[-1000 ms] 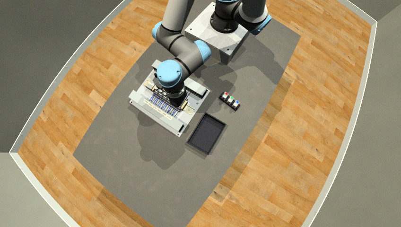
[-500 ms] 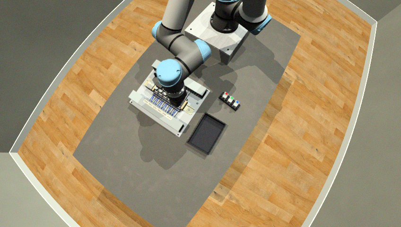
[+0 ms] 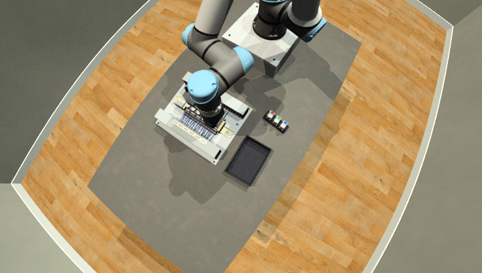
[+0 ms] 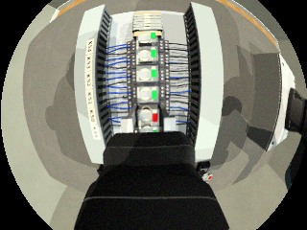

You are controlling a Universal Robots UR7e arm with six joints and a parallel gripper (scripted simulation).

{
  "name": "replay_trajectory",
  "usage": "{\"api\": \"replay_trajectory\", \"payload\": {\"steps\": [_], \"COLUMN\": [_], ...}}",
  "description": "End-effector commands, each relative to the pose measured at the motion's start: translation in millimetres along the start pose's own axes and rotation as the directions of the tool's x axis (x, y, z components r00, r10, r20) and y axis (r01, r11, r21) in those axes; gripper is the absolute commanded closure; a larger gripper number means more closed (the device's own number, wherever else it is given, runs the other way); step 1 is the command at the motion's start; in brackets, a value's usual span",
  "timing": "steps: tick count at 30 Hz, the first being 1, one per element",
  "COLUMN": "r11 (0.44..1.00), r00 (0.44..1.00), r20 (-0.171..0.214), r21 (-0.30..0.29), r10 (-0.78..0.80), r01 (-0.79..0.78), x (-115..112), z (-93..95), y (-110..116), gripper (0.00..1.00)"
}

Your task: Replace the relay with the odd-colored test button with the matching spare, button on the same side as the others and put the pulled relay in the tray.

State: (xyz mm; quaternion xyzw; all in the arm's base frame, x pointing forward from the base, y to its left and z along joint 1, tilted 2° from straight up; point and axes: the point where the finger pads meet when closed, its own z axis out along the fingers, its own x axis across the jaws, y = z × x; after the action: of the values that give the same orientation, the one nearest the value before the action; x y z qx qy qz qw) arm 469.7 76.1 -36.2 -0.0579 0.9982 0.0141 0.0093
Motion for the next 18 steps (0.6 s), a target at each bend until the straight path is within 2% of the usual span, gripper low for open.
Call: {"api": "replay_trajectory", "payload": {"steps": [1,18], "r11": [1.000,1.000], "r00": [1.000,1.000], "r20": [0.001,0.001], "r21": [0.000,0.000], "r10": [0.000,0.000], "r01": [0.000,0.000], "x": [-0.4,-0.5], "z": [-2.2,-8.1], "y": [-0.1,-0.1], "gripper": [1.00,1.00]}}
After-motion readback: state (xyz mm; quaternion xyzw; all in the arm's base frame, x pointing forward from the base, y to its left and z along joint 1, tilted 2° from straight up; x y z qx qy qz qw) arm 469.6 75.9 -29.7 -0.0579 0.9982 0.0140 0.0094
